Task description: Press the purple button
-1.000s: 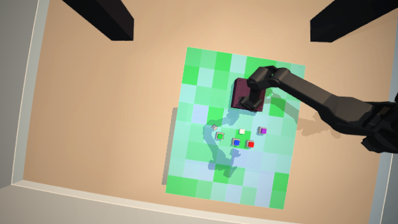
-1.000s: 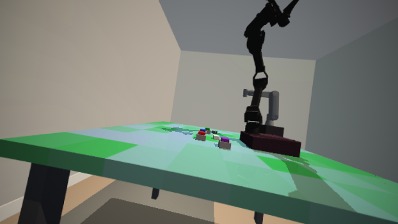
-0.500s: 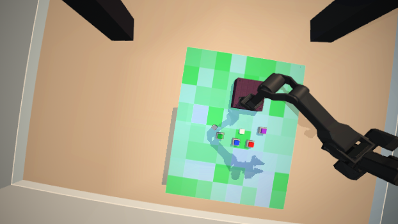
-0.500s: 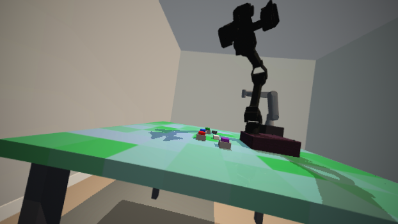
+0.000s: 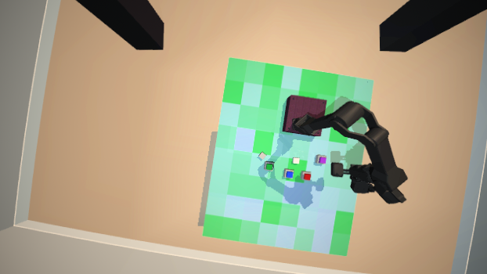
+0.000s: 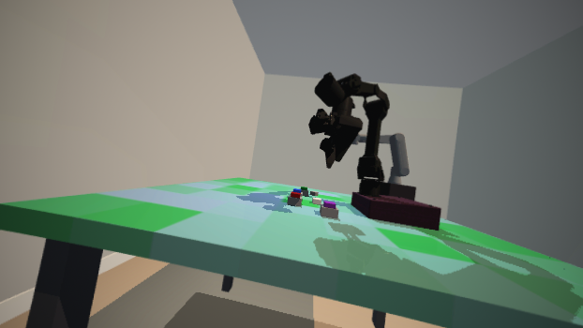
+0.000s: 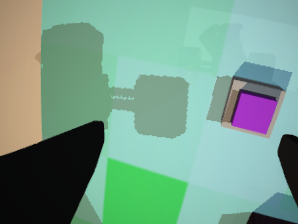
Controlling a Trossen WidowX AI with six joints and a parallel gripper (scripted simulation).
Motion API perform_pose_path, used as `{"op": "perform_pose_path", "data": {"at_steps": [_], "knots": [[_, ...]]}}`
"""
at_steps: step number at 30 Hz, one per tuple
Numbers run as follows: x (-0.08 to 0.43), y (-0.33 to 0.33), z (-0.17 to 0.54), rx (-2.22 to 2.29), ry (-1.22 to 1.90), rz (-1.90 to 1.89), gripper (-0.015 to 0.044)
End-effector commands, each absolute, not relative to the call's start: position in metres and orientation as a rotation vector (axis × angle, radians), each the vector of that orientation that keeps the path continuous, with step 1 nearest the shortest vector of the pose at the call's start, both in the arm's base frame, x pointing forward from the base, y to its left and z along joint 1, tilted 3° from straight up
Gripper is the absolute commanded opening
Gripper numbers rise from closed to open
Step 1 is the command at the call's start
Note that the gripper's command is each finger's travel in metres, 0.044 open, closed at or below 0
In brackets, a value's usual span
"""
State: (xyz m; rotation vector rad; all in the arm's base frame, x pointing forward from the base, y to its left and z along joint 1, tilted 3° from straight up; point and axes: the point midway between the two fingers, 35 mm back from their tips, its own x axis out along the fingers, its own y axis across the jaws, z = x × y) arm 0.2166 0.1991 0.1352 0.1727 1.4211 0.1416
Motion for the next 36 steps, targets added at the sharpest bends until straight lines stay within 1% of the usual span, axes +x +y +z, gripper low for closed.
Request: {"op": "perform_pose_path", "data": {"at_steps": [1, 7, 9, 13, 21, 22, 36], "knots": [[0.201, 0.163, 0.111, 0.107, 1.507, -0.105, 0.04], [0.201, 0.163, 0.111, 0.107, 1.507, -0.105, 0.04], [0.203, 0.163, 0.101, 0.107, 1.507, -0.105, 0.0347], [0.205, 0.163, 0.052, 0.107, 1.508, -0.105, 0.0242], [0.205, 0.162, 0.05, 0.107, 1.508, -0.105, 0.0032], [0.205, 0.162, 0.05, 0.107, 1.508, -0.105, 0.002], [0.206, 0.163, 0.041, 0.107, 1.508, -0.105, 0.002]]}}
